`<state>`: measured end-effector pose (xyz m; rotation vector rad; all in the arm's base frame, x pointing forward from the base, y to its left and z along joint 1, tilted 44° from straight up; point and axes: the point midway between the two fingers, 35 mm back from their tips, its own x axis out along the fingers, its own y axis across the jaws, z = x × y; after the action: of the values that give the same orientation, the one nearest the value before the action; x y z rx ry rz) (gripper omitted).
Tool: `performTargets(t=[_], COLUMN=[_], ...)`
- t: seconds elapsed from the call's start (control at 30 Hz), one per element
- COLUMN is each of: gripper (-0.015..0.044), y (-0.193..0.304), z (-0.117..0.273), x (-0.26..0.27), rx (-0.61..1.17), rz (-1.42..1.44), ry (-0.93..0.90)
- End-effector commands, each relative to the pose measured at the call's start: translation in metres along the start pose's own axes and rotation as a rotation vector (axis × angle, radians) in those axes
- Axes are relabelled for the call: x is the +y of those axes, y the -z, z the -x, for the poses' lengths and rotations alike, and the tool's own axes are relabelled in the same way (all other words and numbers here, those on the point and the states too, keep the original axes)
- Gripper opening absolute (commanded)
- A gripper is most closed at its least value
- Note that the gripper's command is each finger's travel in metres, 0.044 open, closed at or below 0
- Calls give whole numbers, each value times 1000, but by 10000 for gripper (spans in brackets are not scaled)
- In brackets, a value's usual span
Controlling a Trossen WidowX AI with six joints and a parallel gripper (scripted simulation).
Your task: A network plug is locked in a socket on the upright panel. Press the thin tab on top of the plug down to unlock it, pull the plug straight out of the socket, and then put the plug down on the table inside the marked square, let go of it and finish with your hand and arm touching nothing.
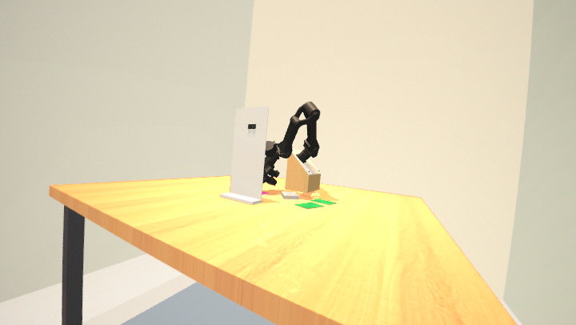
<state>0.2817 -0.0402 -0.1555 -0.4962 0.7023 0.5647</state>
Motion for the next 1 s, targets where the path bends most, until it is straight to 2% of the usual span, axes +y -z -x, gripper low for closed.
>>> performTargets(t=[0.0, 0.97], gripper=[156, 156], y=[-1, 2], z=[6, 30], x=[1, -12], rx=[-2, 5], rz=[4, 5], ry=[-4, -6])
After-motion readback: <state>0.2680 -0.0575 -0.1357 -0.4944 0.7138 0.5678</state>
